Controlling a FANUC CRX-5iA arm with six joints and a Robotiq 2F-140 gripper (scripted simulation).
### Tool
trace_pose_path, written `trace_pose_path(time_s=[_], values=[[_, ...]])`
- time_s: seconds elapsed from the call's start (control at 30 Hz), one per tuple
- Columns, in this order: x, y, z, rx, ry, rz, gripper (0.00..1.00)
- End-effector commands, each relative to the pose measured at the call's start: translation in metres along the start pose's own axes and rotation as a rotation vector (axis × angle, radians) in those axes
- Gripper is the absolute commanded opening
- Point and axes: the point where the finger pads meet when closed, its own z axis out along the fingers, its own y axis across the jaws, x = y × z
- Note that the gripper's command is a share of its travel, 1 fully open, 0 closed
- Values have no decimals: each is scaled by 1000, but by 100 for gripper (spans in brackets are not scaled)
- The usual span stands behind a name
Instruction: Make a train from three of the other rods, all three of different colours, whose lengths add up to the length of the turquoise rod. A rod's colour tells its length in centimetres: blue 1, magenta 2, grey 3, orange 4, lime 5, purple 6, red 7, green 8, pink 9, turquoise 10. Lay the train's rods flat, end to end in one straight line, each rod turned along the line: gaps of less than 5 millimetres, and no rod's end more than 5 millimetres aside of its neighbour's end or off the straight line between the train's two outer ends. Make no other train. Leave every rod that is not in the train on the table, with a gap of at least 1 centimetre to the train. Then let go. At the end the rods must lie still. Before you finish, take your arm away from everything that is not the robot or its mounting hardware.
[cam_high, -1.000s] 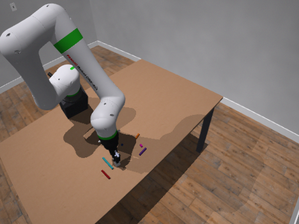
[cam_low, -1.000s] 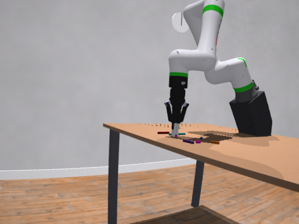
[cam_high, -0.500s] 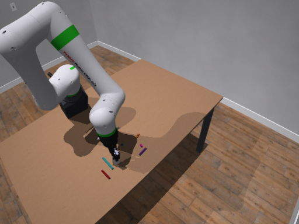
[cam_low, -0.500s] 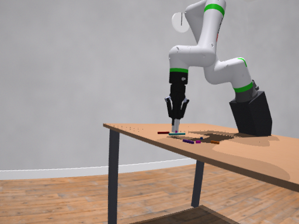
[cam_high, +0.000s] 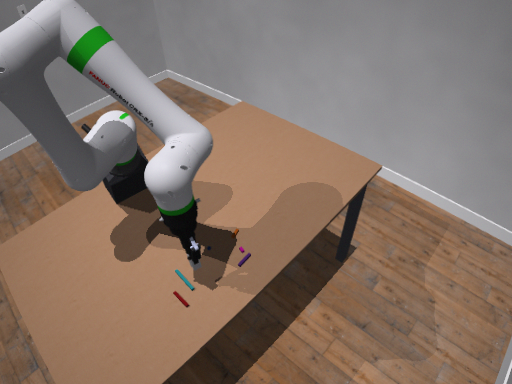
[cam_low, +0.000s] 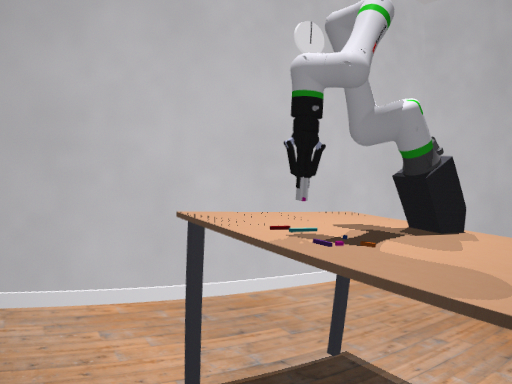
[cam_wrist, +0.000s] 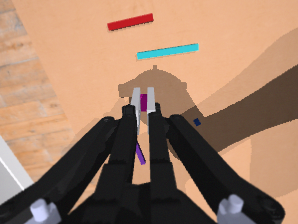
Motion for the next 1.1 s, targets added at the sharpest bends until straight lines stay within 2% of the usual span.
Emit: trace_pose_path(time_s=[0.0, 0.2, 0.3, 0.43, 0.47, 0.7, 1.07], values=[[0, 0, -3, 0, 0, 0, 3], [-1, 1, -3, -1, 0, -5, 3], [-27, 30, -3, -11, 0, -170, 3], [-34, 38, -3, -12, 0, -220, 3], [-47, 53, -4, -12, 0, -314, 3], [-71, 87, -4, -1, 0, -529, 3], [-72, 88, -4, 0, 0, -539, 3]])
